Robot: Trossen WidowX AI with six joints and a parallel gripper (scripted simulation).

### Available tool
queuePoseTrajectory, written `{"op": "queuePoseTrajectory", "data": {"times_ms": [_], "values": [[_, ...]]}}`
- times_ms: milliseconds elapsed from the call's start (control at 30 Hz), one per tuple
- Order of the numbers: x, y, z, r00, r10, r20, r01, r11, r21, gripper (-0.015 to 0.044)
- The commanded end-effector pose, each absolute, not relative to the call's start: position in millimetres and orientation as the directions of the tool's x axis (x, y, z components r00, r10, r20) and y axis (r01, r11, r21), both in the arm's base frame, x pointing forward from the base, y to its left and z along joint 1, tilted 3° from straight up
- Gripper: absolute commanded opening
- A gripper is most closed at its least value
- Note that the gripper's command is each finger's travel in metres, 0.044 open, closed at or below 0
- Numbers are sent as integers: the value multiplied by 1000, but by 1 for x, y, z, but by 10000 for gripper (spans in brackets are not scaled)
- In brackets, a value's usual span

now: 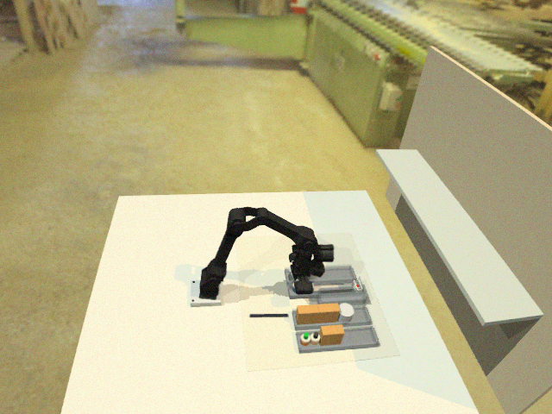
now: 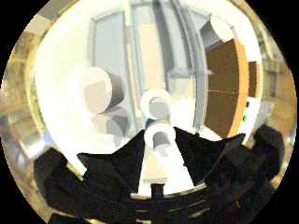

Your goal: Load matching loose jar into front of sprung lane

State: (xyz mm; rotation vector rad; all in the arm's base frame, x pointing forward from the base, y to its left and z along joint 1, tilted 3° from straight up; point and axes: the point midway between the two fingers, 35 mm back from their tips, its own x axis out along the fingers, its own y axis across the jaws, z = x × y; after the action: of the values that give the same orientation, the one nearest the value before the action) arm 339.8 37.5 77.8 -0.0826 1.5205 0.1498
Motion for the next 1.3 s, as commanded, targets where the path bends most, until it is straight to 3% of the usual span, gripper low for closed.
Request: {"op": "queuePoseTrajectory", "data": {"times_ms": [0, 1267], "values": [[344, 39, 77, 63, 51, -997, -147, 988, 41, 0], [342, 39, 64, 62, 51, -997, -147, 988, 41, 0]]}}
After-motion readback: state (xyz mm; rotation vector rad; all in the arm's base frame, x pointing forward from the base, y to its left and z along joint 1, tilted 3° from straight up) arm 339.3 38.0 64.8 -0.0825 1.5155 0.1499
